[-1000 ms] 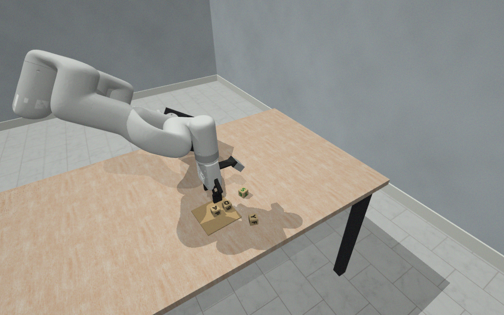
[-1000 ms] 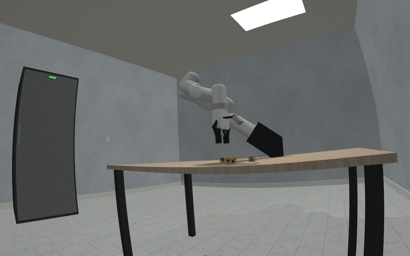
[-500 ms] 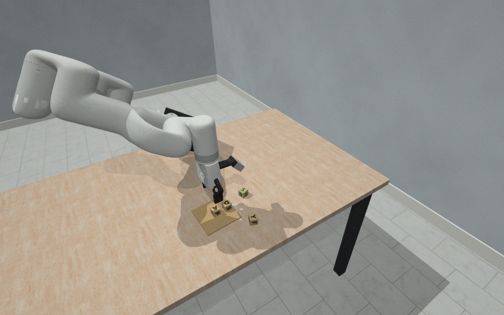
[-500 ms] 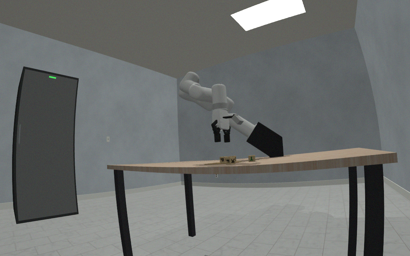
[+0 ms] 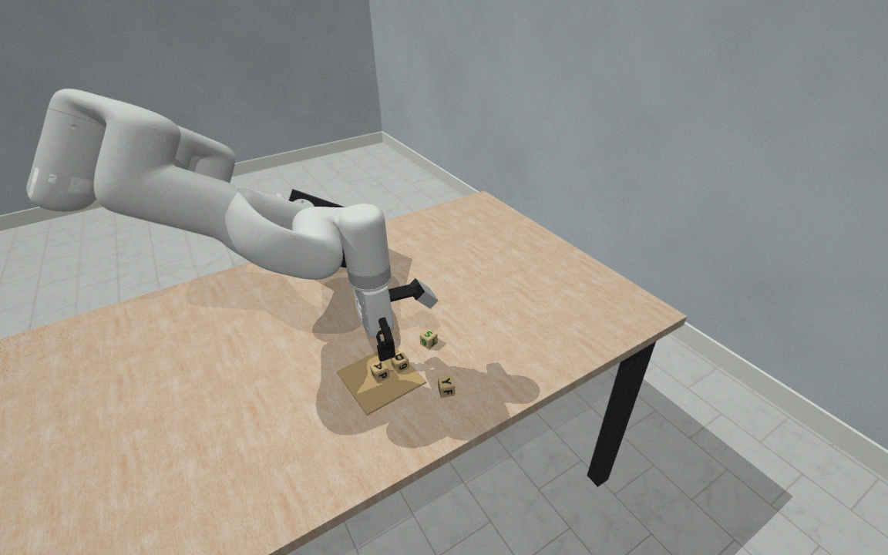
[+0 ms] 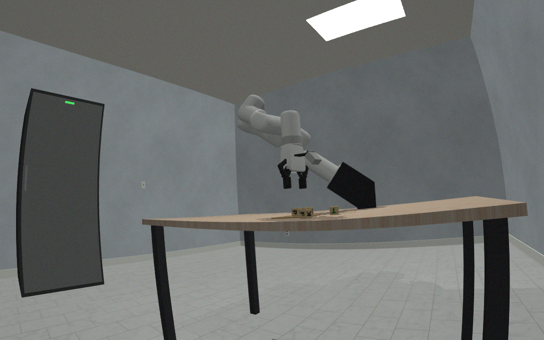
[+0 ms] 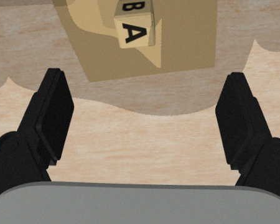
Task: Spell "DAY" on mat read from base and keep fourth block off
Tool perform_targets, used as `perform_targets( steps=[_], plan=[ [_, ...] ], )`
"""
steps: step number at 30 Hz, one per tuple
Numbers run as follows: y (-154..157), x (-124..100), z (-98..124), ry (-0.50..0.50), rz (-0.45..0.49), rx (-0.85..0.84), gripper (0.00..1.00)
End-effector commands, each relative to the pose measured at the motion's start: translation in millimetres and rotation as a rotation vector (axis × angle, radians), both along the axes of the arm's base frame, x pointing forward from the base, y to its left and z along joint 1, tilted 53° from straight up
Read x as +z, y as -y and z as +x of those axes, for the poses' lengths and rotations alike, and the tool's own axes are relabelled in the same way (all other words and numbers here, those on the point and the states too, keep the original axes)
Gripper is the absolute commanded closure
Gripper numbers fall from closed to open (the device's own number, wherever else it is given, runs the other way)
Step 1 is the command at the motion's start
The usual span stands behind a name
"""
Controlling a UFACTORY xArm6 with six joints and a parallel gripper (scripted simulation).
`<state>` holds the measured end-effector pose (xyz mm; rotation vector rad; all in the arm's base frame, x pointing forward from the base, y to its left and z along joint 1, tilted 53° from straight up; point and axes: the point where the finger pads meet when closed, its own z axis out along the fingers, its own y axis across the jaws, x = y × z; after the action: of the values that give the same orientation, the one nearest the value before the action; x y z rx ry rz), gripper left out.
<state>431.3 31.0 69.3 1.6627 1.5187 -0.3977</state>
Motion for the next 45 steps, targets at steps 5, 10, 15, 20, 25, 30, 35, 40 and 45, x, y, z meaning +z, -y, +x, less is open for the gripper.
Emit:
perform_targets(
  steps=[5,10,15,20,25,30,35,40,45],
  plan=[
    [-10.7,-3.4,16.9,0.183,0.069,-0.144,0.0],
    [-15.8,-5.9,25.2,0.278,0.106,-0.222,0.0],
    [-20.8,-8.5,33.2,0.371,0.143,-0.297,0.0],
    [-25.2,-10.9,40.2,0.453,0.175,-0.364,0.0],
    [-30.2,-14.0,48.0,0.547,0.213,-0.441,0.0],
    [-34.2,-16.6,54.1,0.623,0.243,-0.503,0.0],
    [-39.4,-20.2,61.9,0.721,0.282,-0.583,0.0],
    [-44.4,-23.9,69.3,0.817,0.32,-0.662,0.0],
    [-49.2,-27.7,76.4,0.911,0.358,-0.739,0.0]
  ],
)
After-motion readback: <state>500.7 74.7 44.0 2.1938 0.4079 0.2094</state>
